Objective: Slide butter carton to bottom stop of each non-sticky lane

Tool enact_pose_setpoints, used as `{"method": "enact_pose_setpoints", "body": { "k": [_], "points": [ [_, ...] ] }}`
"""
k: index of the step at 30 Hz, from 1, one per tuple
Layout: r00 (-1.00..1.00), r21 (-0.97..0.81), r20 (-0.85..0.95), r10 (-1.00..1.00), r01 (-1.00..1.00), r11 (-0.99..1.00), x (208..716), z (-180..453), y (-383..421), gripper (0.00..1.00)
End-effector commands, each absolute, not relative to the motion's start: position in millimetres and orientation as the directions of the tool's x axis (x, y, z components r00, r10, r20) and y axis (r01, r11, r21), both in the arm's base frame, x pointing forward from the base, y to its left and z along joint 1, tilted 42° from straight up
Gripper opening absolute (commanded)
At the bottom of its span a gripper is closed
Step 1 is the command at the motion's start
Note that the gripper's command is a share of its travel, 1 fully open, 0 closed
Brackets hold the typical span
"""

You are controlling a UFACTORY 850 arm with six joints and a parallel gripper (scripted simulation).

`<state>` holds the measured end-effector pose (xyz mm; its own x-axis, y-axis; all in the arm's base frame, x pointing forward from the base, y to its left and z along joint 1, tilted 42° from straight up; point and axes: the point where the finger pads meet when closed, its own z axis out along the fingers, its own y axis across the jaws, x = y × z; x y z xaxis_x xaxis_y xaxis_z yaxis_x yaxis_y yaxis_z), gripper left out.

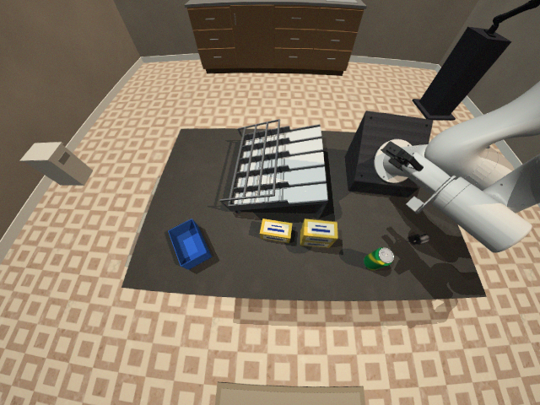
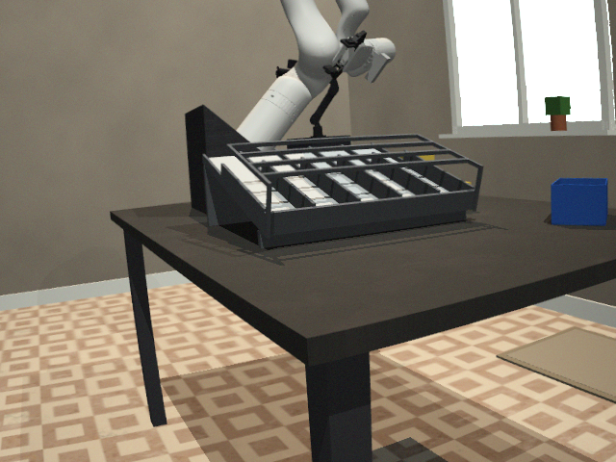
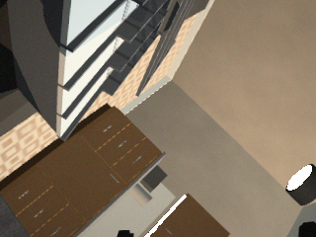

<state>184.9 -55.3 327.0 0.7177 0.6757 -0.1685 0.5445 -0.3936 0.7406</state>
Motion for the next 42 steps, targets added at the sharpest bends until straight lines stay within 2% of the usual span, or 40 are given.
{"method": "enact_pose_setpoints", "body": {
  "k": [1,17,18,42],
  "points": [
    [0.718,0.741,-0.168,0.676,0.544,-0.394,185.0,327.4,-55.2,1.00],
    [0.718,0.741,-0.168,0.676,0.544,-0.394,185.0,327.4,-55.2,1.00],
    [0.804,0.616,-0.274,0.528,0.568,-0.546,205.6,287.8,-106.9,1.00],
    [0.804,0.616,-0.274,0.528,0.568,-0.546,205.6,287.8,-106.9,1.00]
  ]
}}
